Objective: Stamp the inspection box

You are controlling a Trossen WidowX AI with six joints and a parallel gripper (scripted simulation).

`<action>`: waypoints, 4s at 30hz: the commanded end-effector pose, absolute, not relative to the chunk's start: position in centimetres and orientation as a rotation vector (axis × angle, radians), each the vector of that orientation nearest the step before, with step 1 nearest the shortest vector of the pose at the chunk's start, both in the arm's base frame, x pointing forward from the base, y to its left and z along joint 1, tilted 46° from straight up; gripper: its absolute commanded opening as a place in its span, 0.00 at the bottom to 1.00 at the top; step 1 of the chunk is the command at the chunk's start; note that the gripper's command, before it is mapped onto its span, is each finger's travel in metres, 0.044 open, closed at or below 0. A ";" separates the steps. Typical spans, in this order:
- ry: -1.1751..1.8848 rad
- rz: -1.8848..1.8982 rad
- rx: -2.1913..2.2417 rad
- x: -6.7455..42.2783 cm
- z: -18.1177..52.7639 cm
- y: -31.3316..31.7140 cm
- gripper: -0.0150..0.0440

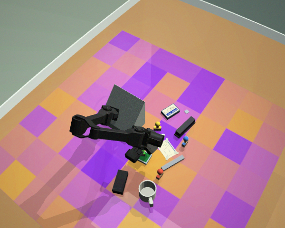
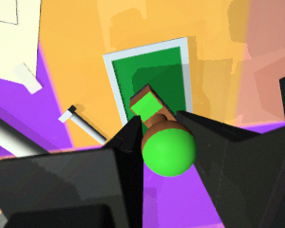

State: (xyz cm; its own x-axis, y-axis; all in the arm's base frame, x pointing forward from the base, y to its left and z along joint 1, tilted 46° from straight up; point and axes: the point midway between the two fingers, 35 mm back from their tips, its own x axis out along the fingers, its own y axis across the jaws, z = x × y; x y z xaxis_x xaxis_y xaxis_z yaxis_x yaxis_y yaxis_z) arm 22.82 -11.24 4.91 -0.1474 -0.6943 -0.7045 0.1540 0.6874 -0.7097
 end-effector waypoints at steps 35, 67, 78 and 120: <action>1.548 -0.785 -0.453 23.7 8.3 -7.9 0.25; 1.107 -1.291 0.125 32.9 3.1 -3.6 0.25; 1.015 -1.366 0.227 34.3 1.7 -2.8 0.25; 1.010 -1.362 0.224 34.1 -0.2 -4.7 0.25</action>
State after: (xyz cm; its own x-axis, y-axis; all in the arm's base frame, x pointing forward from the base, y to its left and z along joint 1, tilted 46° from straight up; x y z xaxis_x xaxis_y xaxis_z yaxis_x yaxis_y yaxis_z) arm 34.36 -4.45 0.14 -0.1147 -0.6956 -0.7092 0.8823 0.2567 -0.3945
